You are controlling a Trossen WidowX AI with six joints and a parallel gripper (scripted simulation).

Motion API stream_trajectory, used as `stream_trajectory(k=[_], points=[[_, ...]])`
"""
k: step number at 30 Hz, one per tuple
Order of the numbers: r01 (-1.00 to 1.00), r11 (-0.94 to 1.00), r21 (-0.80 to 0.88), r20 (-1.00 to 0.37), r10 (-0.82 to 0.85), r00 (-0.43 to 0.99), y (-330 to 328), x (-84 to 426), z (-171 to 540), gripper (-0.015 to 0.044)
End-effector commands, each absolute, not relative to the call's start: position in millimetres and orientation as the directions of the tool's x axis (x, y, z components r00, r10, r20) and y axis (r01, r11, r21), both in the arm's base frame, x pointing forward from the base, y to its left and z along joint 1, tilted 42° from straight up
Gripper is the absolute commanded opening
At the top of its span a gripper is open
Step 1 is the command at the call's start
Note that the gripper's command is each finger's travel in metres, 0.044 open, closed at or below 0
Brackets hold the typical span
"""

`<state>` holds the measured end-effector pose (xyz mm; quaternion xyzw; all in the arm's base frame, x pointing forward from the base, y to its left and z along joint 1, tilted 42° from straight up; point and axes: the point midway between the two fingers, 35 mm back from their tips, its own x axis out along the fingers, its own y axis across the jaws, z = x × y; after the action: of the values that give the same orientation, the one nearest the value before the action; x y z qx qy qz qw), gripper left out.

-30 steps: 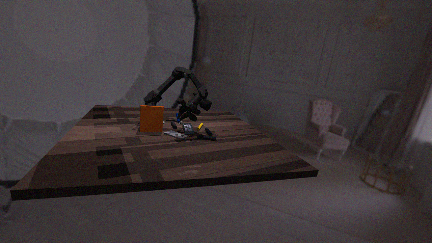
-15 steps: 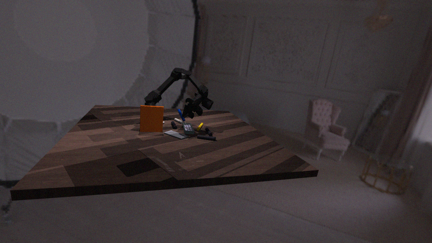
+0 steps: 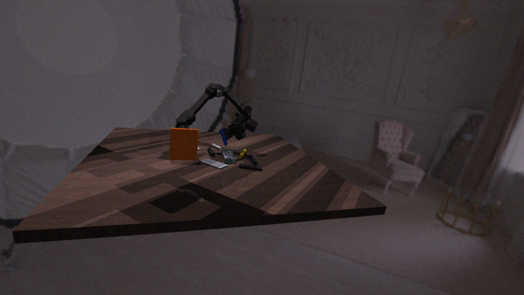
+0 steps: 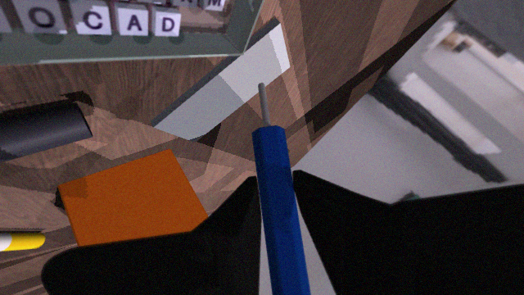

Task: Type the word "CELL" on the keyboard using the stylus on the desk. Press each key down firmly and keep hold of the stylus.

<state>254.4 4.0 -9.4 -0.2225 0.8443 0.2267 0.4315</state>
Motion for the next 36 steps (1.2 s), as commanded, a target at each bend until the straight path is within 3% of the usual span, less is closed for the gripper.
stream_trajectory(k=[1, 13, 34, 36], points=[[-0.695, 0.679, 0.238, -0.842, -0.212, -0.496, 13.9, 258.7, 0.6, 0.0000], [-0.903, 0.249, 0.351, -0.867, -0.277, -0.413, 42.3, 262.9, 24.0, 0.0000], [-0.904, 0.242, 0.353, -0.867, -0.278, -0.413, 65.3, 257.2, -1.0, 0.0000], [-0.904, 0.242, 0.353, -0.867, -0.277, -0.413, 66.2, 258.1, -2.1, 0.0053]])
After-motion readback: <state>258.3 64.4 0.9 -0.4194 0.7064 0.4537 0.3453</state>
